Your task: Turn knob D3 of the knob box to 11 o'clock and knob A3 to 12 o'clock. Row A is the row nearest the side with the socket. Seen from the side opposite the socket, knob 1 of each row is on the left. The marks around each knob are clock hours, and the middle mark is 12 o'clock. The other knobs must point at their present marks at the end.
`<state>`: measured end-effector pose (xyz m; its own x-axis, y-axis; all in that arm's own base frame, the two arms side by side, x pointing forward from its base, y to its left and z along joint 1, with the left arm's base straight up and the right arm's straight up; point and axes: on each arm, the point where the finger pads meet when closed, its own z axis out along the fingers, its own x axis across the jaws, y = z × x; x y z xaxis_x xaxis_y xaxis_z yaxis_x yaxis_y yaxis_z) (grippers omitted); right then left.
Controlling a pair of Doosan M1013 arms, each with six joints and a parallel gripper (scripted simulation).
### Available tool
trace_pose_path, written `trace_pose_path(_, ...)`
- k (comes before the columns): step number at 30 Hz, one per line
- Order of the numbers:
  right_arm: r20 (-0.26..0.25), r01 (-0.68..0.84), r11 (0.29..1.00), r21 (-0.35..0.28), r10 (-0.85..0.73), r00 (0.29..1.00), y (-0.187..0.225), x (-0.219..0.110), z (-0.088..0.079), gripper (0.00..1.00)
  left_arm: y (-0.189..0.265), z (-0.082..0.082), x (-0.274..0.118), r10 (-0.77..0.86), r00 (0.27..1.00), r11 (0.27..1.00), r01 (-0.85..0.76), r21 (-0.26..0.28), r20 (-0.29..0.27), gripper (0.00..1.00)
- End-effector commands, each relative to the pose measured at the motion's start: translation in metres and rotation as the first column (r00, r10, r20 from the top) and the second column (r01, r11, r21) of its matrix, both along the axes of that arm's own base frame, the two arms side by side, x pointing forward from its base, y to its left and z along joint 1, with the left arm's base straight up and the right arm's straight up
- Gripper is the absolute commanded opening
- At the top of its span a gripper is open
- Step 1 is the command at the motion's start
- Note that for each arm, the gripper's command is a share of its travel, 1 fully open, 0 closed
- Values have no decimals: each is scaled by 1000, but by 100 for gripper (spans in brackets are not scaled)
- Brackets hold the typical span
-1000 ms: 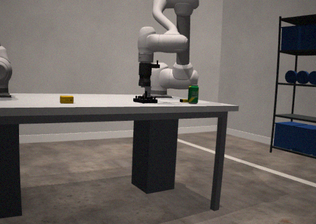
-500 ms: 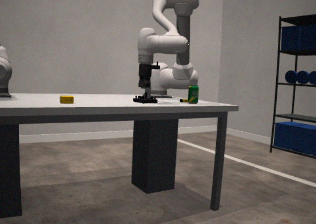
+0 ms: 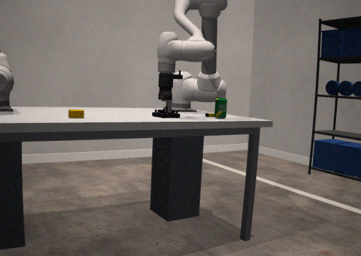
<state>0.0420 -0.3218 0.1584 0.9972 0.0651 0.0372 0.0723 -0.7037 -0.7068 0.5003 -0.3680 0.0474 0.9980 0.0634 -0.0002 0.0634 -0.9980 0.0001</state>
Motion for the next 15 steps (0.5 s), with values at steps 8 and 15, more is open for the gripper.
trace_pose_path(8, 0, 0, 1000, -1, 0, 1000, 0, 0, 0, 100, 0, 1, 0, 1, 1000, 1000, -1, -1, 1, 30)
trace_pose_path(15, 0, 0, 1000, -1, 0, 1000, 0, 0, 0, 100, 0, 1, 0, 12, 1000, 1000, -12, -1, 1, 30)
